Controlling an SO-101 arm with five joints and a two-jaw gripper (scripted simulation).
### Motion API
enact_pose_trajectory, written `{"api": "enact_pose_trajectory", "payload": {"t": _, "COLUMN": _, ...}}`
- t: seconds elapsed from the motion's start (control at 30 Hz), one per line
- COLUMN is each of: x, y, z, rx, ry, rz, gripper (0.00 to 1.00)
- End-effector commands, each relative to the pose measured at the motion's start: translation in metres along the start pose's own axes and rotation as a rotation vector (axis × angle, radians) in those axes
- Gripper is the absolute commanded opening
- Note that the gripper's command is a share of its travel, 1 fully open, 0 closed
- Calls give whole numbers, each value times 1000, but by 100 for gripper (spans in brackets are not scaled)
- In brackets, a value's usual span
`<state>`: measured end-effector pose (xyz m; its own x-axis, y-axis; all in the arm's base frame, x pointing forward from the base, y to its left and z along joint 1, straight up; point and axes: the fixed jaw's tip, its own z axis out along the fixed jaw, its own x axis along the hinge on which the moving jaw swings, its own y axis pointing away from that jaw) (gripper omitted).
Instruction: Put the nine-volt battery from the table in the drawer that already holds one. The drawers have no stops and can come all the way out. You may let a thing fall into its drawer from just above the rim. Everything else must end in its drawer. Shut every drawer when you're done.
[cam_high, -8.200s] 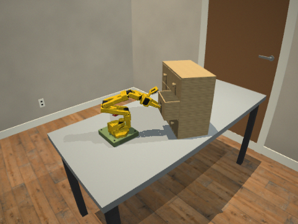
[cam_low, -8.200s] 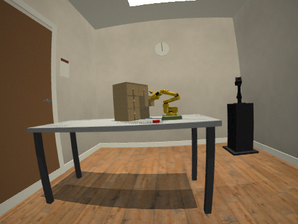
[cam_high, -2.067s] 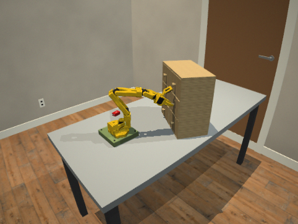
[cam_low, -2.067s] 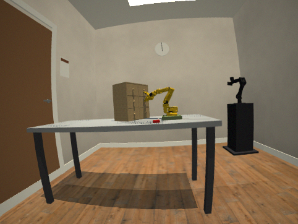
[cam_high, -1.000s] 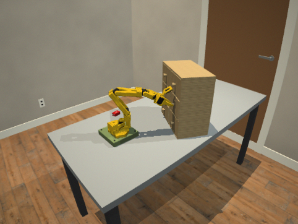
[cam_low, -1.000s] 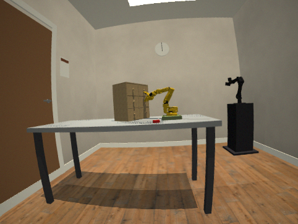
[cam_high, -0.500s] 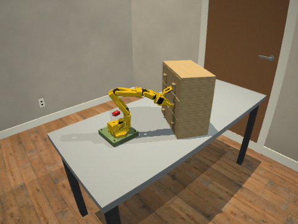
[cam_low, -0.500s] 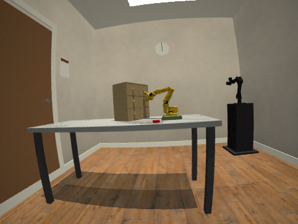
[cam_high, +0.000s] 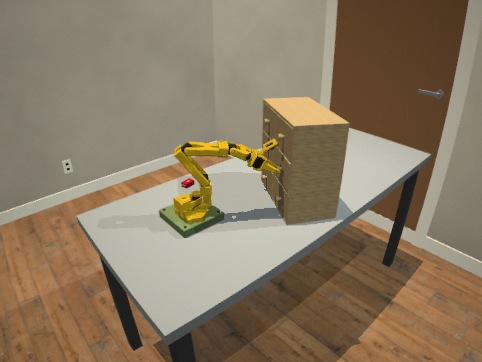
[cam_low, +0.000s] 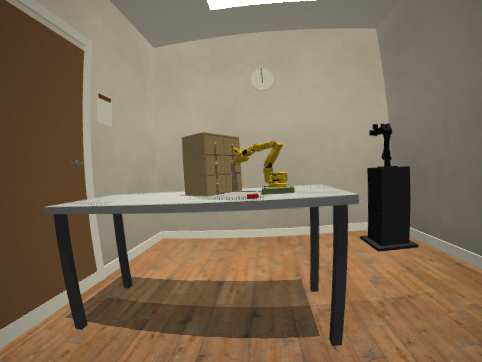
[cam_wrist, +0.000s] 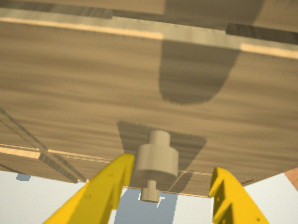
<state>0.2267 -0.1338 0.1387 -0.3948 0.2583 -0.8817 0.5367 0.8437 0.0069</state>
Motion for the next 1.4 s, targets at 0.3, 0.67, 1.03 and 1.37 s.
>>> {"api": "enact_pose_trajectory", "payload": {"t": 0.3, "x": 13, "y": -2, "z": -29, "rx": 7, "ry": 1, "rz": -13, "gripper": 21}}
{"api": "enact_pose_trajectory", "payload": {"t": 0.67, "x": 22, "y": -3, "z": -40, "rx": 10, "ry": 0, "rz": -18, "gripper": 21}}
{"api": "enact_pose_trajectory", "payload": {"t": 1.03, "x": 30, "y": -3, "z": -42, "rx": 11, "ry": 67, "rz": -21, "gripper": 21}}
{"api": "enact_pose_trajectory", "payload": {"t": 1.37, "x": 57, "y": -4, "z": -55, "rx": 13, "ry": 290, "rz": -27, "gripper": 21}}
